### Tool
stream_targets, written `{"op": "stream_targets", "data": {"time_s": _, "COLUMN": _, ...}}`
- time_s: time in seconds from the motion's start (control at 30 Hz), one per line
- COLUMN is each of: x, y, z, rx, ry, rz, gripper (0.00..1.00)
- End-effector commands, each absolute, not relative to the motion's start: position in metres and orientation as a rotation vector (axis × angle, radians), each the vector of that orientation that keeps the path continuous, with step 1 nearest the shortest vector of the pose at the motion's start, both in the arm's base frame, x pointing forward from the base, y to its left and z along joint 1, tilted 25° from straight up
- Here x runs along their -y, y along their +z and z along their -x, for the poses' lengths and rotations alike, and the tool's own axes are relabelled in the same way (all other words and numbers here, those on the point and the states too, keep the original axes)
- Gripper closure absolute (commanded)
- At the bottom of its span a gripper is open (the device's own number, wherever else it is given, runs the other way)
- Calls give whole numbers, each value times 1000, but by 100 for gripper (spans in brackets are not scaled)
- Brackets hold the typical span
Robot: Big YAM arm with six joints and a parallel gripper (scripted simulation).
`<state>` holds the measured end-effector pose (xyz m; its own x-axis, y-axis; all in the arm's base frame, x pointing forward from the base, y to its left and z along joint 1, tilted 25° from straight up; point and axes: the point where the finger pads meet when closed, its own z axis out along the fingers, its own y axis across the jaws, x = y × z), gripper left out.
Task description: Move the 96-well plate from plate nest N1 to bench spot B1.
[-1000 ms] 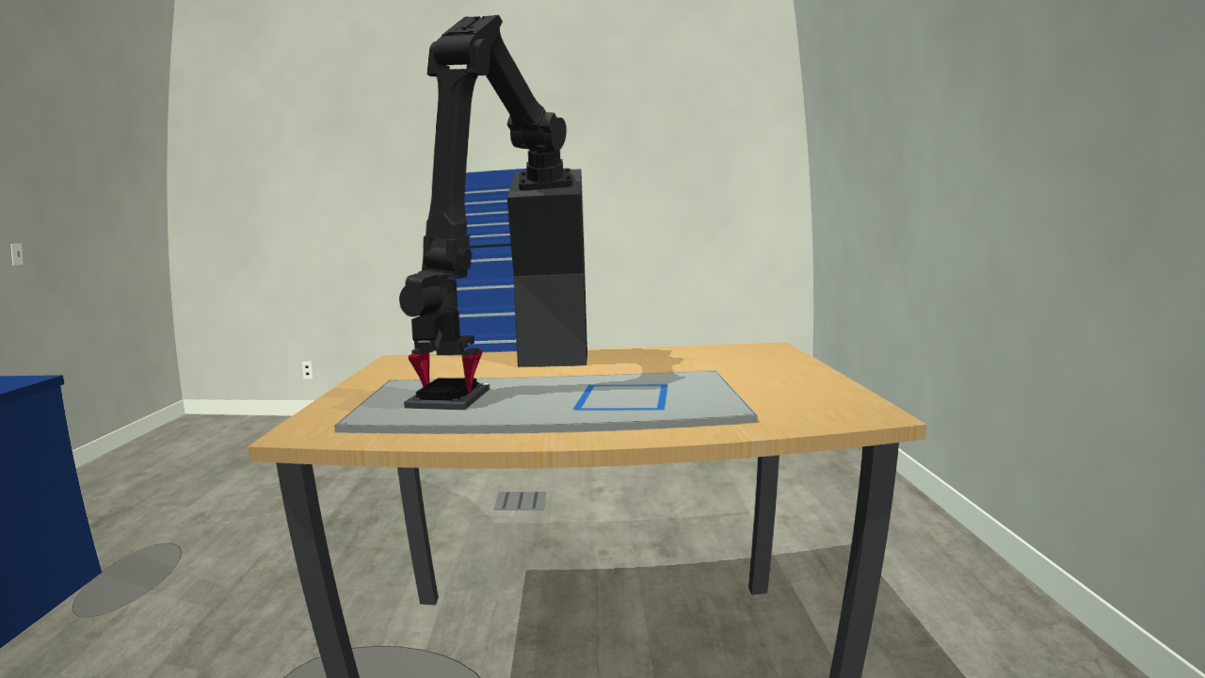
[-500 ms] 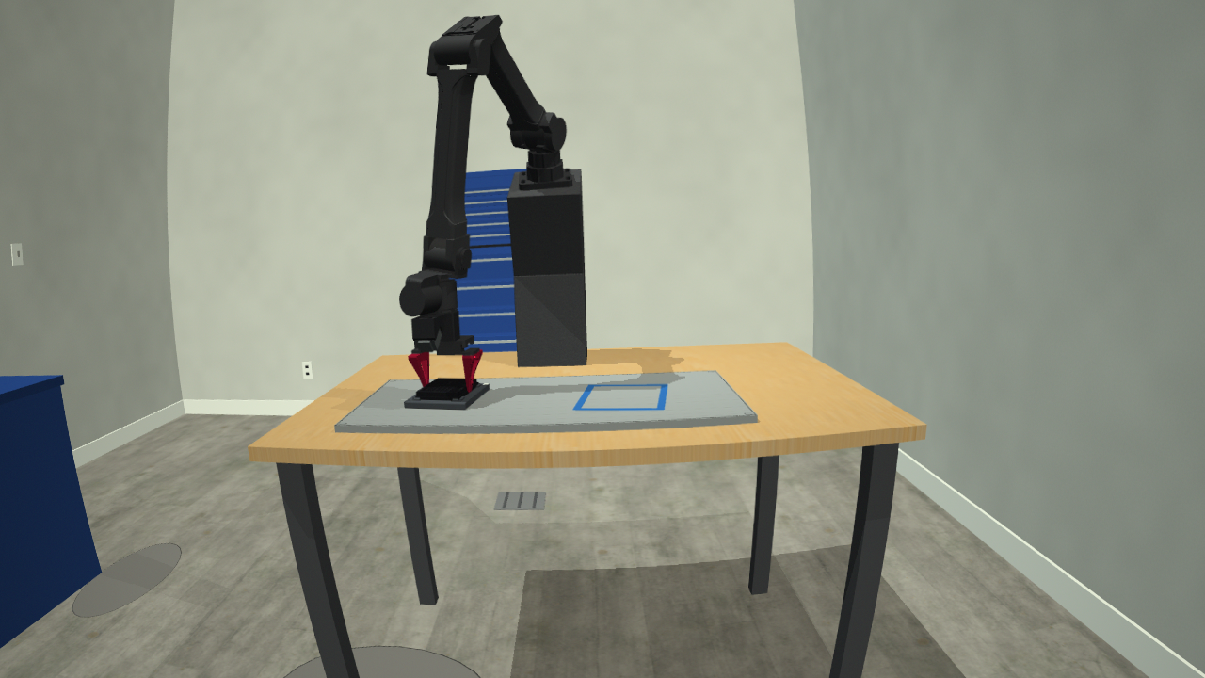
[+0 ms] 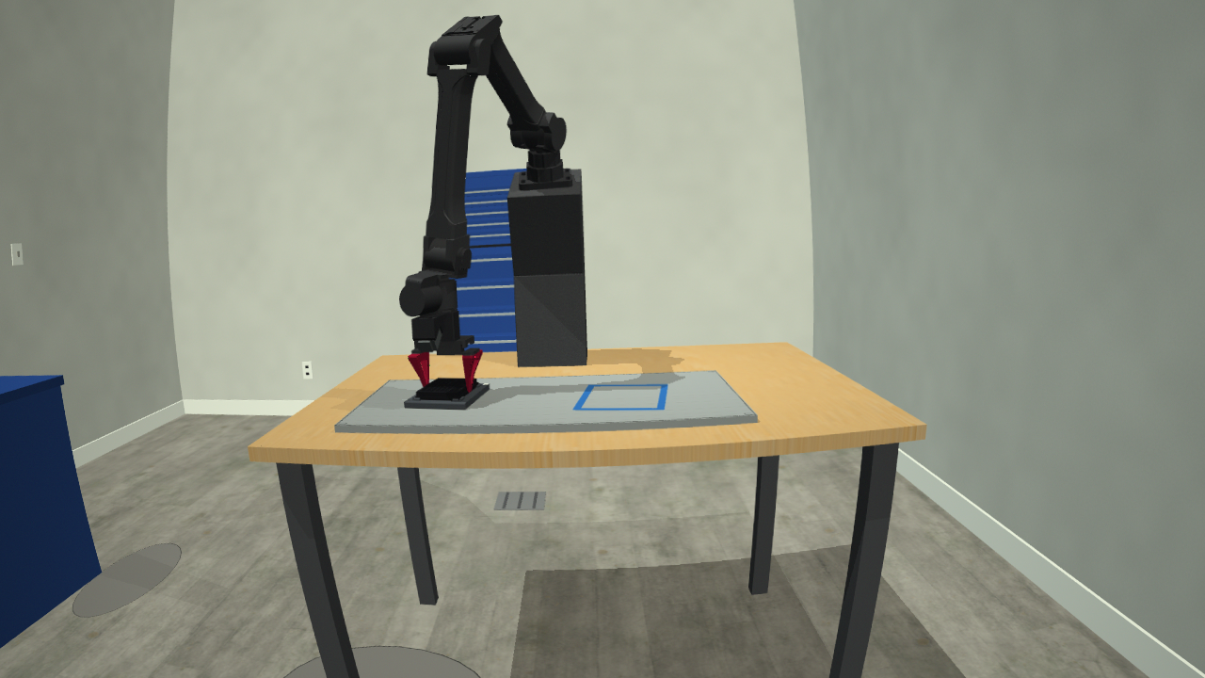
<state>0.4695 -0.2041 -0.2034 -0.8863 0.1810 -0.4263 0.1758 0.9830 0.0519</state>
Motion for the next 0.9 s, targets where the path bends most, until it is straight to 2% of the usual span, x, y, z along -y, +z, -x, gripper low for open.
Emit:
{"op": "stream_targets", "data": {"time_s": 0.0, "x": 207, "y": -198, "z": -472, "rx": -2674, "ry": 10, "rz": -257, "gripper": 100}}
{"op": "stream_targets", "data": {"time_s": 0.87, "x": 211, "y": -162, "z": -454, "rx": -2672, "ry": 4, "rz": -262, "gripper": 100}}
